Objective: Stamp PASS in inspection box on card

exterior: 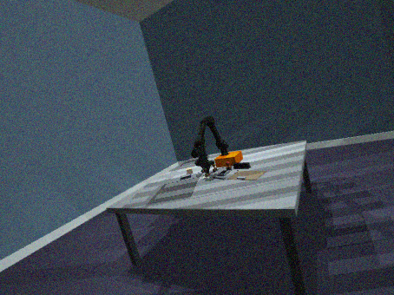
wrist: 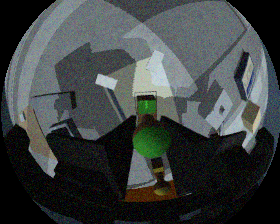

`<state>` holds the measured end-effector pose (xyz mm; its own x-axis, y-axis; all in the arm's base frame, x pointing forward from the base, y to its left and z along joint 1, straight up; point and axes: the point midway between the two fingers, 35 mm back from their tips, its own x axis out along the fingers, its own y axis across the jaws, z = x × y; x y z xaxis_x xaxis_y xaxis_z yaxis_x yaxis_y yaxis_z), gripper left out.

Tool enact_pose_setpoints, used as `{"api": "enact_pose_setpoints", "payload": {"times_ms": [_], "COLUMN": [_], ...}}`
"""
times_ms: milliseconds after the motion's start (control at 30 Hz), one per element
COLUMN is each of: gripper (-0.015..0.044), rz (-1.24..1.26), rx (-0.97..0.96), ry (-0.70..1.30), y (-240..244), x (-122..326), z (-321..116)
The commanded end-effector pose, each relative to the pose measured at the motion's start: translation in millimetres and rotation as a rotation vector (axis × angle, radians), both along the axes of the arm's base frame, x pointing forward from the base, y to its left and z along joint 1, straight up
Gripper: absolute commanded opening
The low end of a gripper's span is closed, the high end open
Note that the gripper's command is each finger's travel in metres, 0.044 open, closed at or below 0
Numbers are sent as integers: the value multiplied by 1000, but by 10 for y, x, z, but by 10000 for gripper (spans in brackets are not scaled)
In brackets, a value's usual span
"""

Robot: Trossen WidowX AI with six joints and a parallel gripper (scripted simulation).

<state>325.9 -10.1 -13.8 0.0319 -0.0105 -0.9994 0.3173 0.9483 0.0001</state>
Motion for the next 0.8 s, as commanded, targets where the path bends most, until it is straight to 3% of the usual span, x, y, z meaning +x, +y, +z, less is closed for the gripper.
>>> {"api": "enact_pose_setpoints", "payload": {"times_ms": [0, 767], "gripper": [0, 0], "rz": [6, 6], "rx": [-5, -5], "ry": [1, 0], "y": [-7, -7], "x": [5, 3], "z": [-26, 74]}}
